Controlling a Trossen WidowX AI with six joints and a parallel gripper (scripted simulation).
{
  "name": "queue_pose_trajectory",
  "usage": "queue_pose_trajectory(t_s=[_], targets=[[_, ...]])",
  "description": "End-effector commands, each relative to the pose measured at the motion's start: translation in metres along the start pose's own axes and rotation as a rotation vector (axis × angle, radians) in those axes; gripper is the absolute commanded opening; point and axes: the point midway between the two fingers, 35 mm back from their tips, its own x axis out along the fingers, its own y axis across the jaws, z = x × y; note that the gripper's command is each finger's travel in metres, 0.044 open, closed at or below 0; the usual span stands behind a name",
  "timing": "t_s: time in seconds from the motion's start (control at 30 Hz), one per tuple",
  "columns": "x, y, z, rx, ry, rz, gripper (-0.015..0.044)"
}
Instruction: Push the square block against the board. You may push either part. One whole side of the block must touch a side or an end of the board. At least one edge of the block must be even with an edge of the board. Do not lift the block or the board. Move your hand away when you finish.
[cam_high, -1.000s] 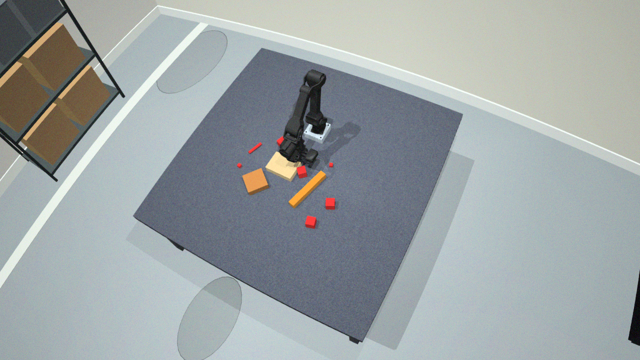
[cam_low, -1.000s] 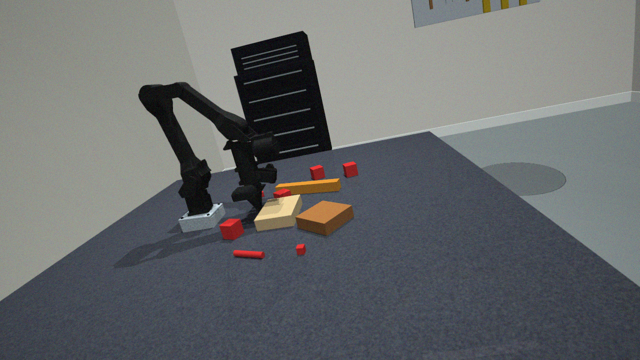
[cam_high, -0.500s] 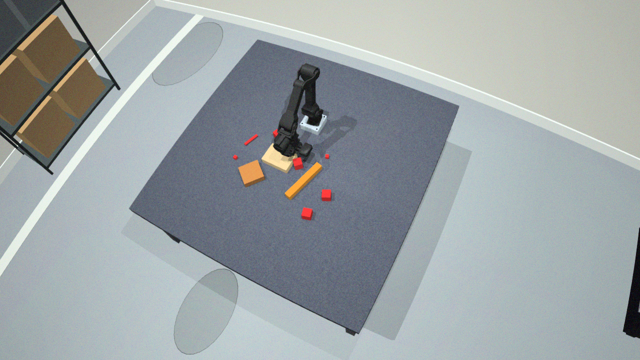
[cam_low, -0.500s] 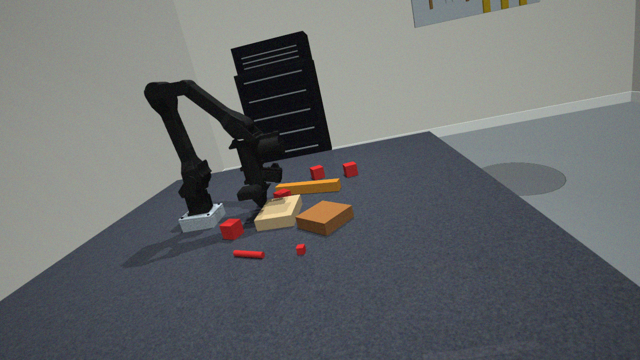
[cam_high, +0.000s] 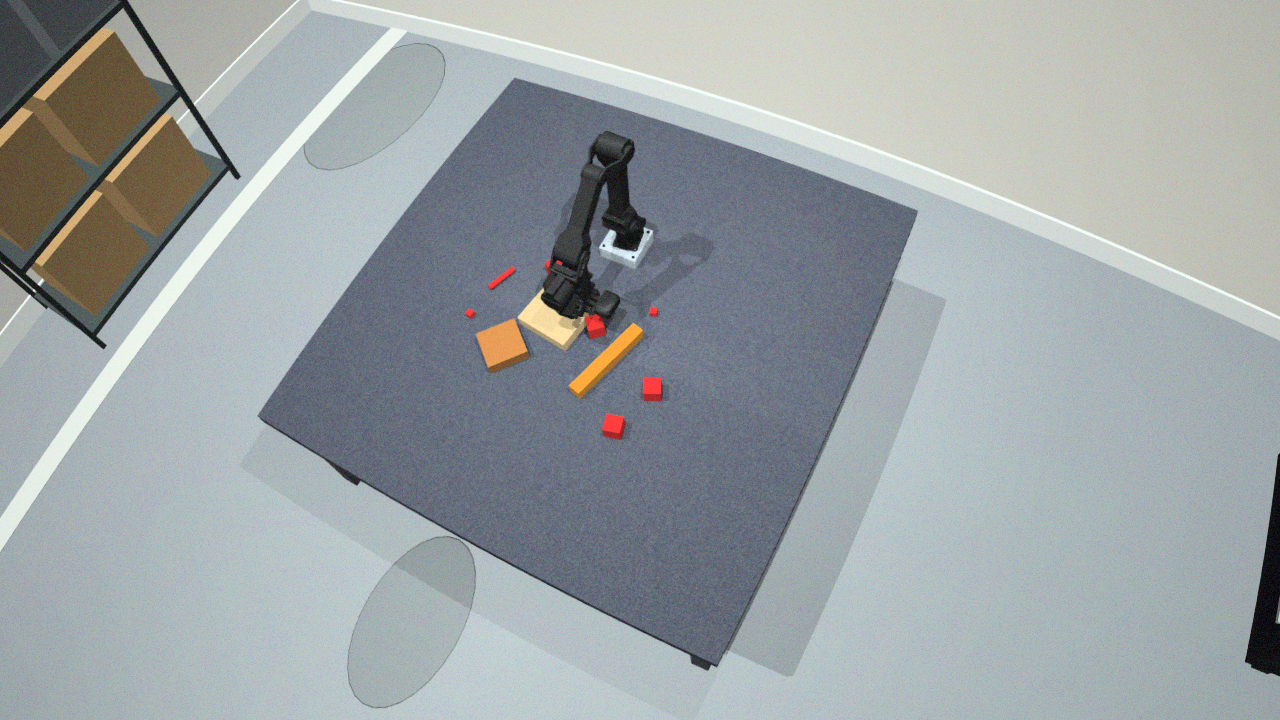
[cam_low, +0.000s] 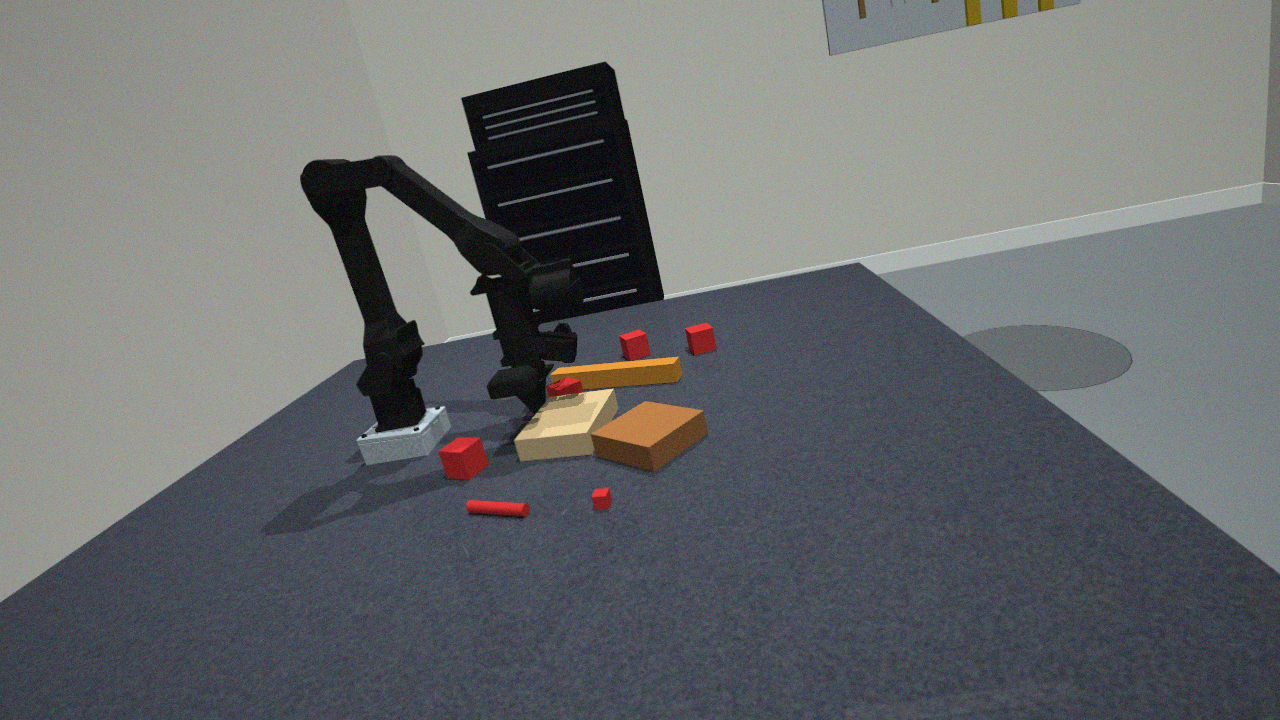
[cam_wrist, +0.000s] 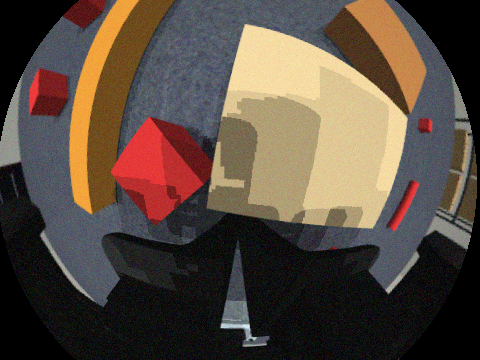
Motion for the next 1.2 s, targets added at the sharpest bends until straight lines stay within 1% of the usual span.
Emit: queue_pose_trajectory(t_s=[0.0, 1.17], targets=[[-0.001, -0.001, 0.008, -0.001, -0.006, -0.005, 0.0000], [-0.002, -0.008, 0.056, -0.001, -0.009, -0.005, 0.0000]])
